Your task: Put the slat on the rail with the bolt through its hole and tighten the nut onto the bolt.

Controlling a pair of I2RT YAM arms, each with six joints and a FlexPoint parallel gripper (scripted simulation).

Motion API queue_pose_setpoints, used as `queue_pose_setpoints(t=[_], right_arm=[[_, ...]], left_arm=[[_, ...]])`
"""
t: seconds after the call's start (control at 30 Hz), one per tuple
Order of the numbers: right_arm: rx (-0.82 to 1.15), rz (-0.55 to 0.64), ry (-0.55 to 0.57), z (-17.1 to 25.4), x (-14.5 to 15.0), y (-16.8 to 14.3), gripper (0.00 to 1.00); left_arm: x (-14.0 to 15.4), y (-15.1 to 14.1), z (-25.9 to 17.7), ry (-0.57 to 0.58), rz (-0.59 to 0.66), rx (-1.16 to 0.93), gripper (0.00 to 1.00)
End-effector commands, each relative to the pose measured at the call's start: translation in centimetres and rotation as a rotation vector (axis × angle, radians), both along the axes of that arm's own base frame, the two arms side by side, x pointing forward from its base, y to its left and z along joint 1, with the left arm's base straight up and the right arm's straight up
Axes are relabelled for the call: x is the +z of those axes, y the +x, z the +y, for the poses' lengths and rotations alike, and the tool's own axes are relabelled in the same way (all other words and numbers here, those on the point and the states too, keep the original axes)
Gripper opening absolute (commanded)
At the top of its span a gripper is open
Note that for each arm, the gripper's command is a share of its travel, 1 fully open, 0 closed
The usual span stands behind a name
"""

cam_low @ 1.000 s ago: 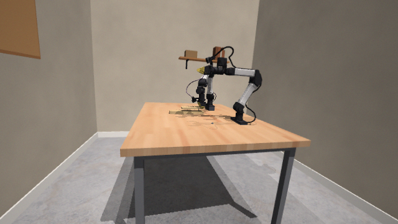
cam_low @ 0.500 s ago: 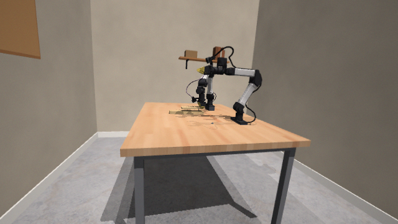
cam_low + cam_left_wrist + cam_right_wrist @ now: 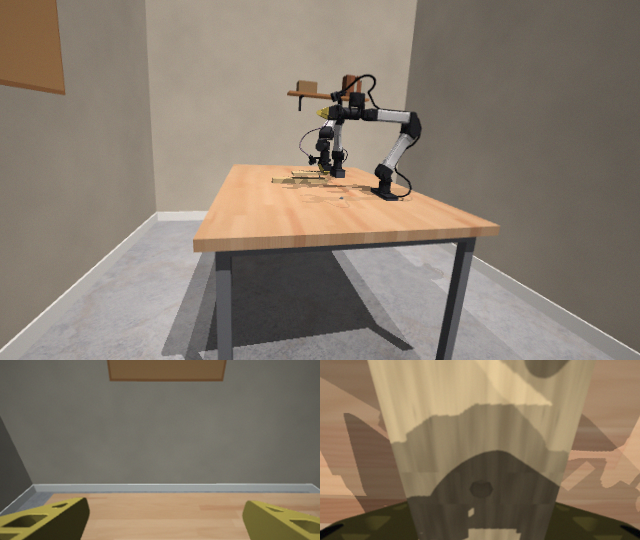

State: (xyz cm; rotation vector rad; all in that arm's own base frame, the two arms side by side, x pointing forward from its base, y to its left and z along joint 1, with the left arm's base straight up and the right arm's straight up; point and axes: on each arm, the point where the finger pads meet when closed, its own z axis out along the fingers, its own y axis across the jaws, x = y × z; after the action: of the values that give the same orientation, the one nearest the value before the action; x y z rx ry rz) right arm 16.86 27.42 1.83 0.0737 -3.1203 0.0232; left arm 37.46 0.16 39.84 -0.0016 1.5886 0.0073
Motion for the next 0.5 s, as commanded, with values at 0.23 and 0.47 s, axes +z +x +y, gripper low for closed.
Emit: queue_pose_setpoints(t=[0.23,0.47], right_arm=[[0.003,-0.025,0.023,0.9,0.3,0.2,0.67],[0.003,-0.025,0.023,0.9,-0.2,0.2,0.67]], left_arm=[[0.7,0.0,-0.2,-0.004,-0.027,-0.006,1.0],[0.7,0.0,-0.2,-0.004,-0.027,-0.006,1.0]])
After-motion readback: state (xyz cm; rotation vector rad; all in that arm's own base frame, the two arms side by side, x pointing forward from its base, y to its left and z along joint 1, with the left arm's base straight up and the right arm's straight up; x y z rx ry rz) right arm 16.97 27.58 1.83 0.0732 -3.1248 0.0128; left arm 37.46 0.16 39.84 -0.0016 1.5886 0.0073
